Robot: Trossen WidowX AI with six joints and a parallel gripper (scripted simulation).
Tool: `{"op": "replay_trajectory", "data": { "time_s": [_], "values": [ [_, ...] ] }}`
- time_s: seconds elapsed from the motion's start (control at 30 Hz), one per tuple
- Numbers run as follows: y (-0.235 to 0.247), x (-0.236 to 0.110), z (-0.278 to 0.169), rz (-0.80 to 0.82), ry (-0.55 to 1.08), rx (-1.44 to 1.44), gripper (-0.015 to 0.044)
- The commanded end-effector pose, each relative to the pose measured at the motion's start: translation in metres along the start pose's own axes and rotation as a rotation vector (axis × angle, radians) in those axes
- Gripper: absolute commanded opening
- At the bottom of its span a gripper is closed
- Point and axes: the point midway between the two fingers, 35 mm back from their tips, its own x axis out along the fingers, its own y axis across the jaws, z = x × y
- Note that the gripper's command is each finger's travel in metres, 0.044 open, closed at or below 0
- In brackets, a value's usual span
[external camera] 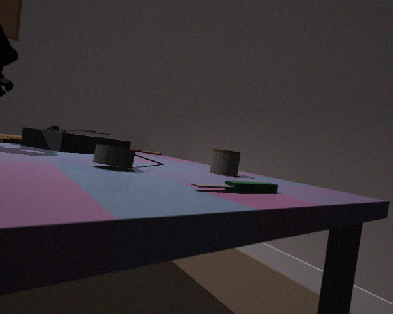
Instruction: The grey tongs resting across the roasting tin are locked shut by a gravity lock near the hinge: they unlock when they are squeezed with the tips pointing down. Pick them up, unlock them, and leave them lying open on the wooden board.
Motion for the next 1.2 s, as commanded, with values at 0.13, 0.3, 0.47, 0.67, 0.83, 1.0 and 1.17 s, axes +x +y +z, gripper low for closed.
{"op": "replay_trajectory", "data": {
  "time_s": [0.13, 0.3, 0.47, 0.67, 0.83, 1.0, 1.17],
  "values": [
    [-0.042, -0.038, -0.127, -0.119, 0.351, 0.179, 0.0260],
    [-0.042, -0.075, -0.198, -0.139, 0.547, 0.281, 0.0260],
    [-0.036, -0.095, -0.230, -0.139, 0.639, 0.332, 0.0260],
    [-0.036, -0.095, -0.230, -0.139, 0.639, 0.332, 0.0260],
    [-0.028, -0.096, -0.226, -0.134, 0.639, 0.332, 0.0260],
    [-0.029, -0.094, -0.227, -0.134, 0.639, 0.332, 0.0260],
    [-0.030, -0.089, -0.232, -0.135, 0.639, 0.332, 0.0260]
  ]
}}
